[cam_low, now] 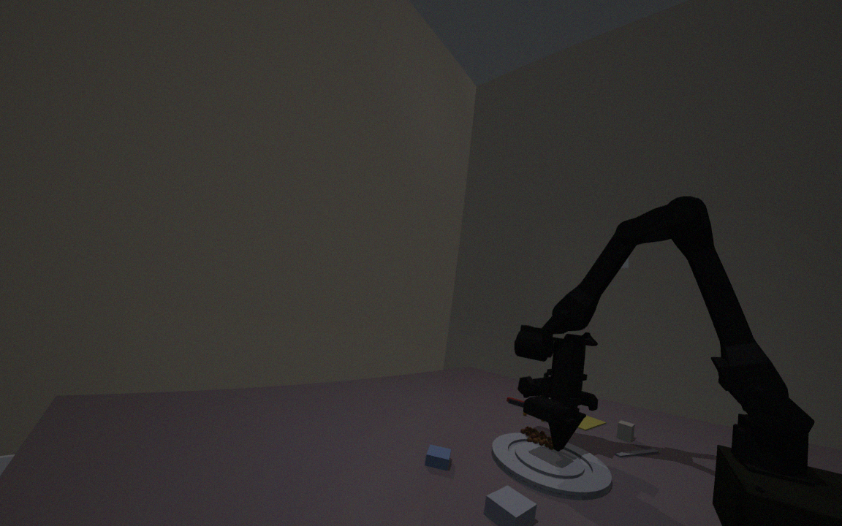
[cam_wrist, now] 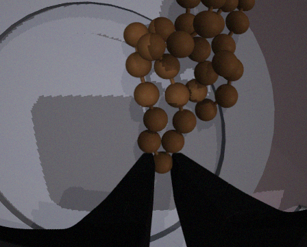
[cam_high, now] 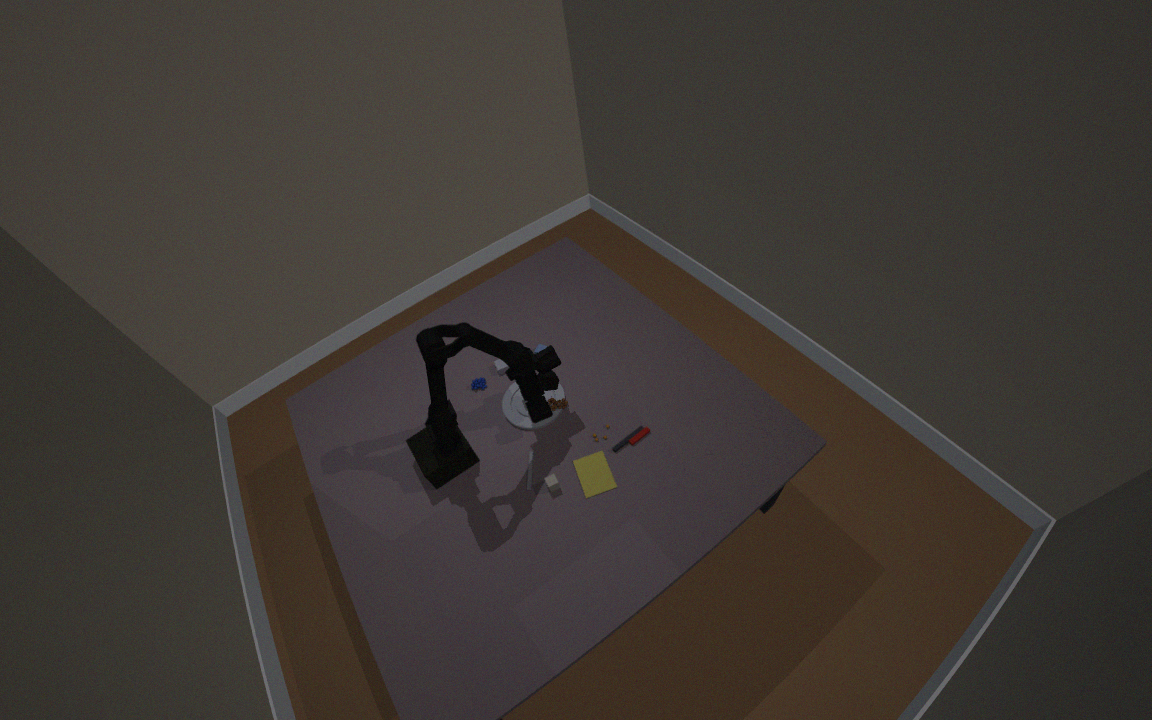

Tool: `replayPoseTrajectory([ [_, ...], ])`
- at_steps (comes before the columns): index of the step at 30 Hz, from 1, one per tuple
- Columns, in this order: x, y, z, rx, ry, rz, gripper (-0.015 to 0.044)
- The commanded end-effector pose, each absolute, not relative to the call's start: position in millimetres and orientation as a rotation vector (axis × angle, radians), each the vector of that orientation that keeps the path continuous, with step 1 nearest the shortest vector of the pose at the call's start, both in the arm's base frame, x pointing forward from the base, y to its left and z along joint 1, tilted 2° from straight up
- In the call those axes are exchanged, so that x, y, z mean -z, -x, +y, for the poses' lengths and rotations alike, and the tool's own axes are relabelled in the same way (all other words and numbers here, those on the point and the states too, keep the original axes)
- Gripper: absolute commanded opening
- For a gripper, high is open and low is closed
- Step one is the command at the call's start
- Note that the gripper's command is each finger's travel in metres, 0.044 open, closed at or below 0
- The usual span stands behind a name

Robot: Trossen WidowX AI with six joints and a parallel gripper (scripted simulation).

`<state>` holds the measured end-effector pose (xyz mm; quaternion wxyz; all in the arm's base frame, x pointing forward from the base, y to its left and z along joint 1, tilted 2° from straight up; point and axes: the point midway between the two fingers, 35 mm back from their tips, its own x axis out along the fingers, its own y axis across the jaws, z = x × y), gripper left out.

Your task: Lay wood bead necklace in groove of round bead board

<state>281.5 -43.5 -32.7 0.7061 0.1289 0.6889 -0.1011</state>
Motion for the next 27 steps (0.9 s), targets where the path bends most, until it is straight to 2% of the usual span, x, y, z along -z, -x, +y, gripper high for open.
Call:
replayPoseTrajectory([
  [1, 31, -281, -44, 0.224, -0.285, 1.532, 0.0000],
  [27, 24, -297, 20, 0.219, -0.286, 1.533, 0.0000],
])
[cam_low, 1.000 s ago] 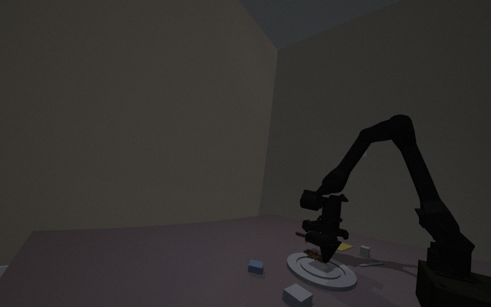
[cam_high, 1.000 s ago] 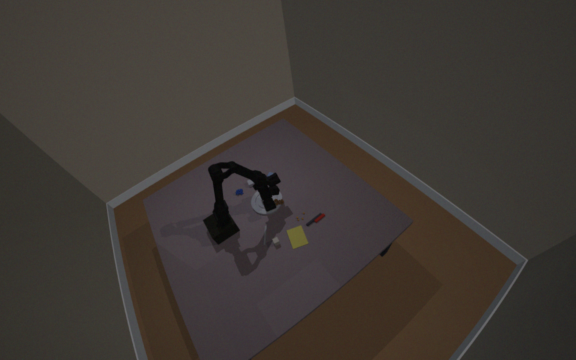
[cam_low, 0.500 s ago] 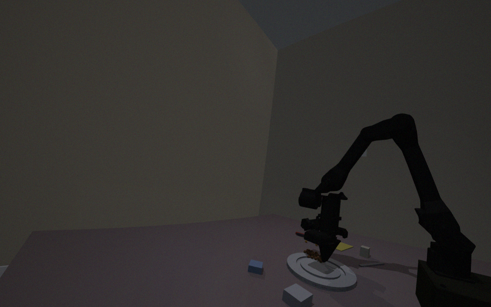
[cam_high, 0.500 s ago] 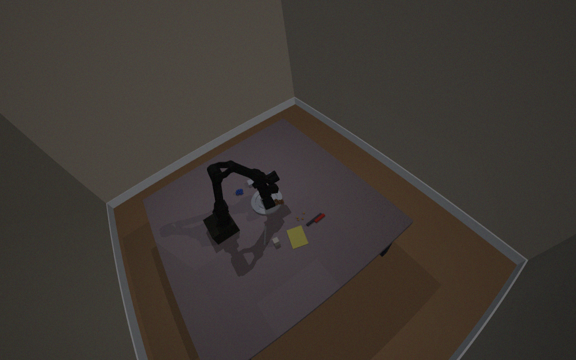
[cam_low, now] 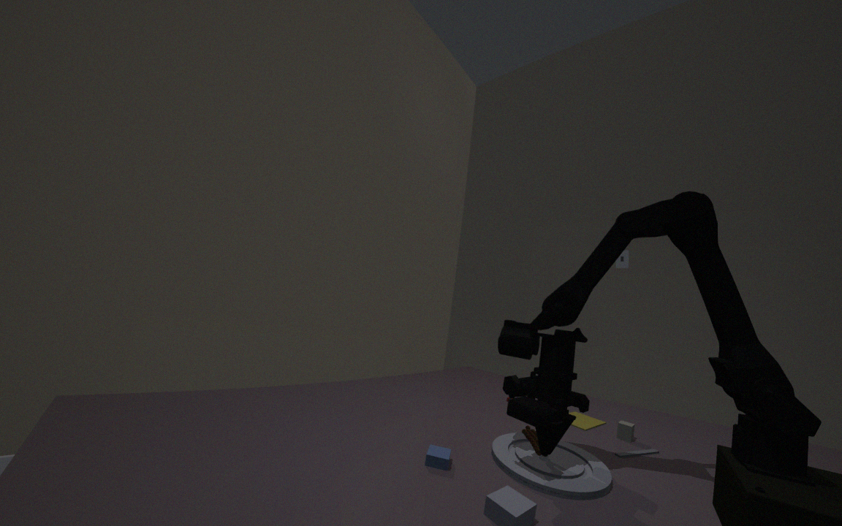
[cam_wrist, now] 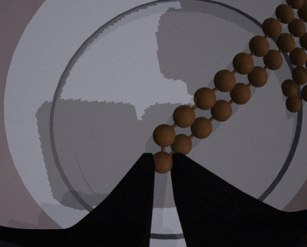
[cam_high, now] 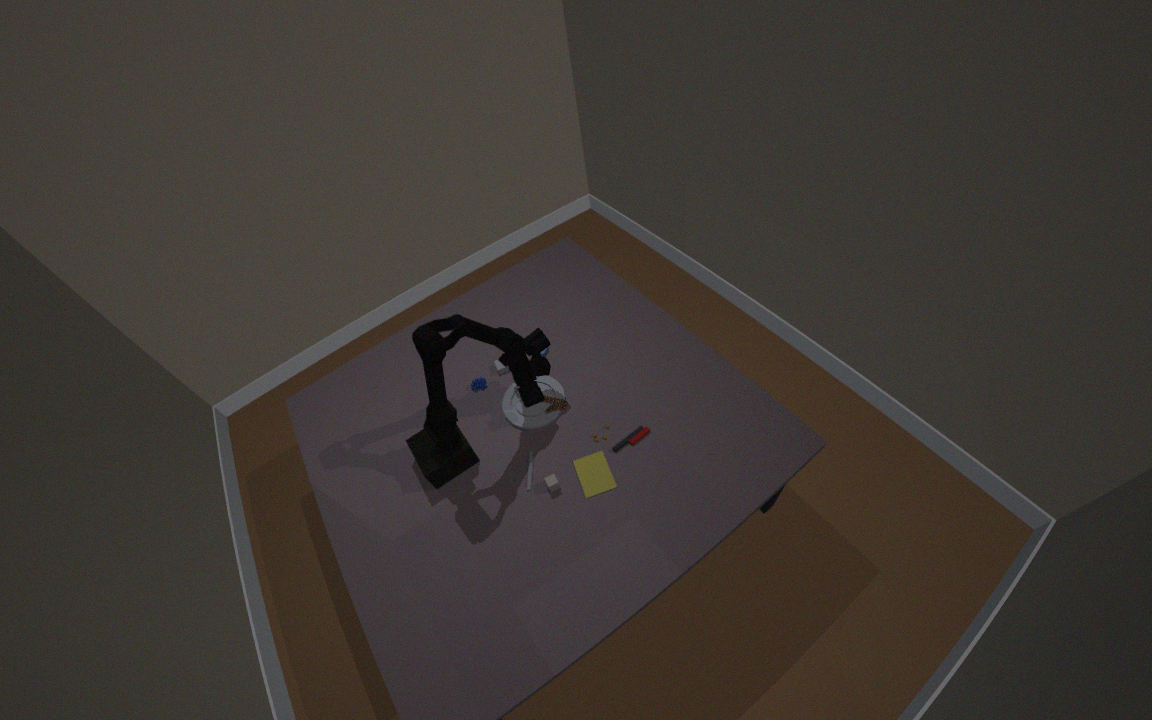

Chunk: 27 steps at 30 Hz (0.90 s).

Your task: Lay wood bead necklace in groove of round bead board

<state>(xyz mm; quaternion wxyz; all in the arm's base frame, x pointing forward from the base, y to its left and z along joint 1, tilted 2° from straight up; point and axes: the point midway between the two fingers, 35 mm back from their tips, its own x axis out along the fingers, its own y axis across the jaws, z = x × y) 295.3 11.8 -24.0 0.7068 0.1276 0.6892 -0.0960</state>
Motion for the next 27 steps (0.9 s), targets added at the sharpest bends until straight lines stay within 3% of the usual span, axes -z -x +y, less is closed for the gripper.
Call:
replayPoseTrajectory([
  [1, 24, -297, 23, 0.219, -0.287, 1.533, 0.0000],
  [13, 22, -299, 61, 0.216, -0.290, 1.533, 0.0000],
  [27, 30, -299, 62, 0.216, -0.290, 1.533, 0.0000],
])
